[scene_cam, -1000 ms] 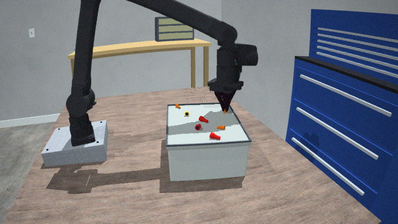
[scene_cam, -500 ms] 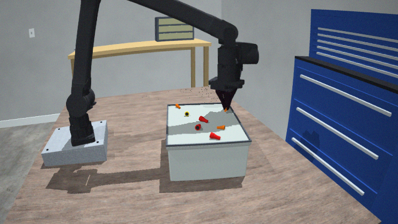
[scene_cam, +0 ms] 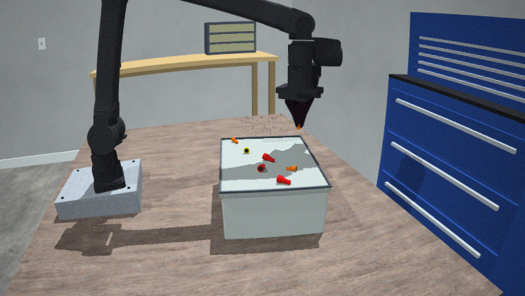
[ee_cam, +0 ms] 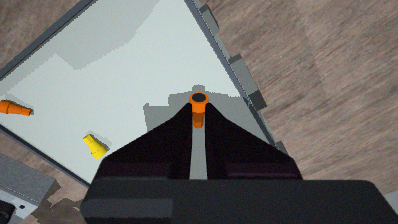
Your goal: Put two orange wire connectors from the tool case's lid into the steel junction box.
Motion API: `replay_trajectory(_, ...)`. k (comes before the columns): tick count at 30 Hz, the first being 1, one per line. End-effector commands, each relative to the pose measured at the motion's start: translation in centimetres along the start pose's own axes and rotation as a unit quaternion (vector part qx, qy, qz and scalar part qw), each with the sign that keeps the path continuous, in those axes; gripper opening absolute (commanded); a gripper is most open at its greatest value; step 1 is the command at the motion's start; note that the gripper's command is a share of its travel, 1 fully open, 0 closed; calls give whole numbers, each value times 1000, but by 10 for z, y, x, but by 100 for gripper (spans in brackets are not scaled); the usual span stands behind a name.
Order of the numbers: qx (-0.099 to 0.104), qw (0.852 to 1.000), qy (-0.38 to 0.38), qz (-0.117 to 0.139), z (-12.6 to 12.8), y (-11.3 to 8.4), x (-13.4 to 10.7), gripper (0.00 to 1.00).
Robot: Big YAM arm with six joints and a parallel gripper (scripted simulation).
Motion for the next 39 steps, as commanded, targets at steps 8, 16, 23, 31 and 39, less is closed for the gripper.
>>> replay_trajectory(8, -7, 1000, -1, -5, -6, -26, -1, 6)
replay_trajectory(16, 8, 1000, -3, 7, 1, -10, -4, 6)
replay_trajectory(23, 11, 1000, -2, 10, 11, -6, 1, 6)
replay_trajectory(31, -1, 1000, -1, -3, 50, -17, 26, 6)
replay_trajectory(39, -5, 1000, -1, -8, 96, -20, 51, 6)
Point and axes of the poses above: the point where the finger pads meet when closed, its own y axis out along the fingers, its own z axis across the jaws, x = y × z, the point moved 2 cm from there along -y, back along the fingers, and after that the axes turned 4 degrees about y, right-handed, at the moved point
